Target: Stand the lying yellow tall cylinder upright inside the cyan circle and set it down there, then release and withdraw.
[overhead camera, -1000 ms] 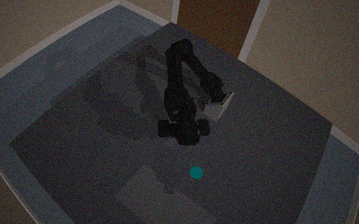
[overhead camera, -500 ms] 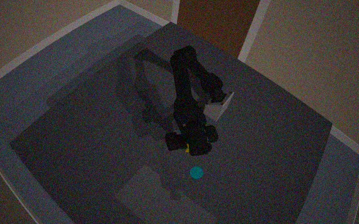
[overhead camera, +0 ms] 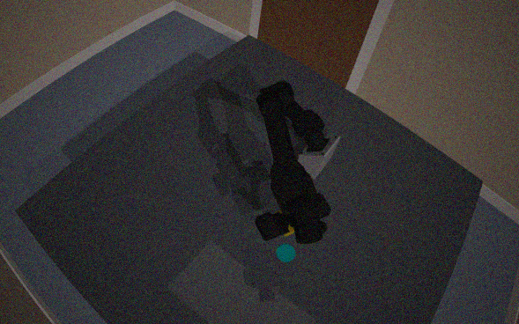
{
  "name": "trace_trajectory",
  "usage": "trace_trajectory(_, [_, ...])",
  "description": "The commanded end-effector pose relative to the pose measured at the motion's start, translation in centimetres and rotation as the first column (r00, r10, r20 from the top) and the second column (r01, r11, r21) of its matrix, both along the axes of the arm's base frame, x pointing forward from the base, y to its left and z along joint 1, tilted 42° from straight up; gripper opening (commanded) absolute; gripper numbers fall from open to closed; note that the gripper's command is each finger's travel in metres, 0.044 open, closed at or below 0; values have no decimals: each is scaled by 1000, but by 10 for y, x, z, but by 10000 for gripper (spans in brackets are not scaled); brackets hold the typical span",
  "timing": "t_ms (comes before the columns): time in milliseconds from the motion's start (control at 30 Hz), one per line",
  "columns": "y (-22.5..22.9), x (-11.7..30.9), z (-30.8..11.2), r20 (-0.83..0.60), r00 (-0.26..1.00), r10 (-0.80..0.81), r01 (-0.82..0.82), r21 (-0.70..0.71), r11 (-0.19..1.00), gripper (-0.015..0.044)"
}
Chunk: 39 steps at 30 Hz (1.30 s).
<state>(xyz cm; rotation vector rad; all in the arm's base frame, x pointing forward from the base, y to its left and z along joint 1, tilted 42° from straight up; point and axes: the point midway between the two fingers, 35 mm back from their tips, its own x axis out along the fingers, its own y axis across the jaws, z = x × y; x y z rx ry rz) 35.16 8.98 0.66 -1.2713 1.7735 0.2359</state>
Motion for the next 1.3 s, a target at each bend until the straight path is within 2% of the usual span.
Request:
trace_trajectory(0, [11, 2, -11, -30, 999, 39, -39, 7, 999, 105])
trace_trajectory(267, [18, 3, -21, -56, 996, 68, -67, 13, 998, 105])
trace_trajectory(1267, [10, -1, -41, -46, 999, 21, -10, 229, 973, 105])
